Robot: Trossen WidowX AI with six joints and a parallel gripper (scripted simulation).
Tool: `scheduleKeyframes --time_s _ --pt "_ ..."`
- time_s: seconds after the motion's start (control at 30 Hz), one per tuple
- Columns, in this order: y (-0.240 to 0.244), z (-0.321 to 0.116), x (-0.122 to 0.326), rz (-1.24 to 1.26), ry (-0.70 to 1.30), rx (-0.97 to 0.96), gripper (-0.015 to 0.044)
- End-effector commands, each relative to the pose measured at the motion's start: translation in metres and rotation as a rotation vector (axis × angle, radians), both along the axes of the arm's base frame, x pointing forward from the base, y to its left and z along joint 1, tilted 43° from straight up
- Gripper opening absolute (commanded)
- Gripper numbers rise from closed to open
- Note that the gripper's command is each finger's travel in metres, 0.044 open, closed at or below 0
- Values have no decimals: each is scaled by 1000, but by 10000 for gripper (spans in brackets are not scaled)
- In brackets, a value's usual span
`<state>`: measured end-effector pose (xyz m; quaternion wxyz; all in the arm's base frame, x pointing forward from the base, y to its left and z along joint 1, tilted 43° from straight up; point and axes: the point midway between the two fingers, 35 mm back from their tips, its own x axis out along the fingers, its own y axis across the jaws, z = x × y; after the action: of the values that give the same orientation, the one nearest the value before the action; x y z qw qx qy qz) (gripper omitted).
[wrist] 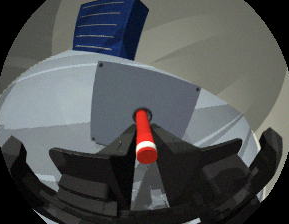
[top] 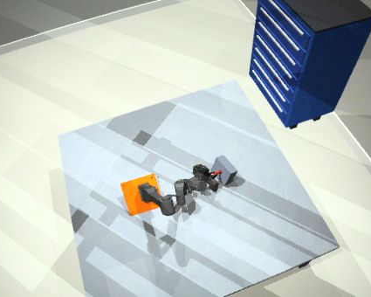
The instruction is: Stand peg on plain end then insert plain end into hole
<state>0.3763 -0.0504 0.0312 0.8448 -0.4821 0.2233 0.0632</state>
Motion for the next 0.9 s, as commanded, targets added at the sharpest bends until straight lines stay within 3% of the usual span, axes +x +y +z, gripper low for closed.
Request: scheduleKeyframes --time_s 0.0,0.87 --pt "-1 -1 3 -2 -1 0 0" --pt "-1 -5 11 0 -1 -1 0"
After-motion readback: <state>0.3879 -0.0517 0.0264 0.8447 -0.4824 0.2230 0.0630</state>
